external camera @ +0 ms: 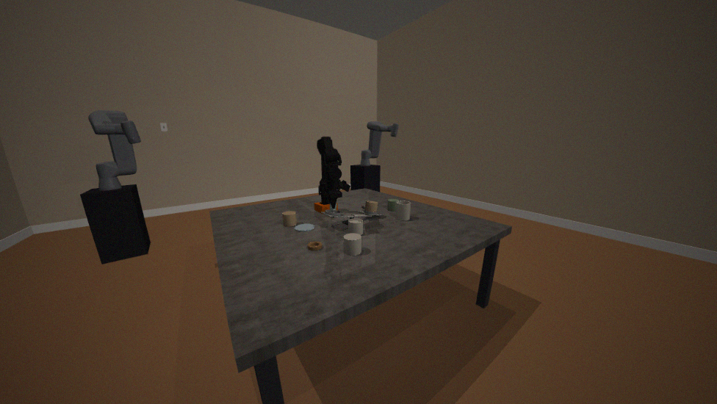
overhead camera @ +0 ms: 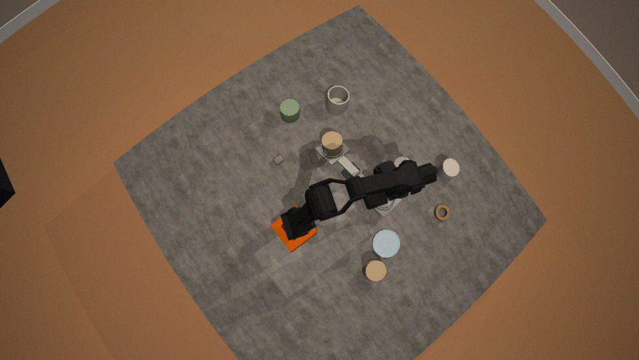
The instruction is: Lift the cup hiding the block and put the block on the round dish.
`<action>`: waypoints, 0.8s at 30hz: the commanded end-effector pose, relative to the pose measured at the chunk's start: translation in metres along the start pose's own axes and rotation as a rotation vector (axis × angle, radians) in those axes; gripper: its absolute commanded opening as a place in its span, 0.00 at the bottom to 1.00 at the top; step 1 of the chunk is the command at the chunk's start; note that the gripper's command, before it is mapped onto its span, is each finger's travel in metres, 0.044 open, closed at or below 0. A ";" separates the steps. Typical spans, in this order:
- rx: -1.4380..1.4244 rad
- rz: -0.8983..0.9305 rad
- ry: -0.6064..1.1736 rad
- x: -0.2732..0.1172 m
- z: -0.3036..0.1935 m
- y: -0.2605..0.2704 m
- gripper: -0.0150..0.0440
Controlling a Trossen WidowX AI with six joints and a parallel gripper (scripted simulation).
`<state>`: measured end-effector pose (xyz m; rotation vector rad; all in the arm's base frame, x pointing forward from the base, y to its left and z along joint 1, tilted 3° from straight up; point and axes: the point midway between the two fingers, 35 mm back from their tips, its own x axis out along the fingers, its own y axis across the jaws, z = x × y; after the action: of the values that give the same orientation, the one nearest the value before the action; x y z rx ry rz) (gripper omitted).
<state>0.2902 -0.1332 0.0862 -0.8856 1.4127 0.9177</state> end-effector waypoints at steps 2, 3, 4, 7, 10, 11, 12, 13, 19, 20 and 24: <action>0.000 -0.016 -0.004 -0.027 0.000 -0.002 0.25; 0.000 -0.017 -0.004 -0.032 0.000 -0.002 0.25; 0.000 -0.017 -0.004 -0.037 0.000 -0.002 0.25; -0.001 -0.017 -0.004 -0.052 0.000 0.000 0.25; -0.001 -0.018 -0.004 -0.066 0.000 0.002 0.25; -0.001 -0.018 -0.004 -0.068 0.000 0.003 0.25; -0.001 -0.018 -0.004 -0.069 0.000 0.003 0.25; -0.001 -0.018 -0.004 -0.069 0.000 0.003 0.25; -0.001 -0.019 -0.002 -0.052 -0.027 -0.001 0.25; -0.001 -0.019 -0.002 -0.047 -0.034 -0.001 0.25; -0.001 -0.019 0.001 -0.027 -0.065 -0.001 0.25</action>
<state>0.2764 -0.1754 0.1305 -0.9076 1.3935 0.8921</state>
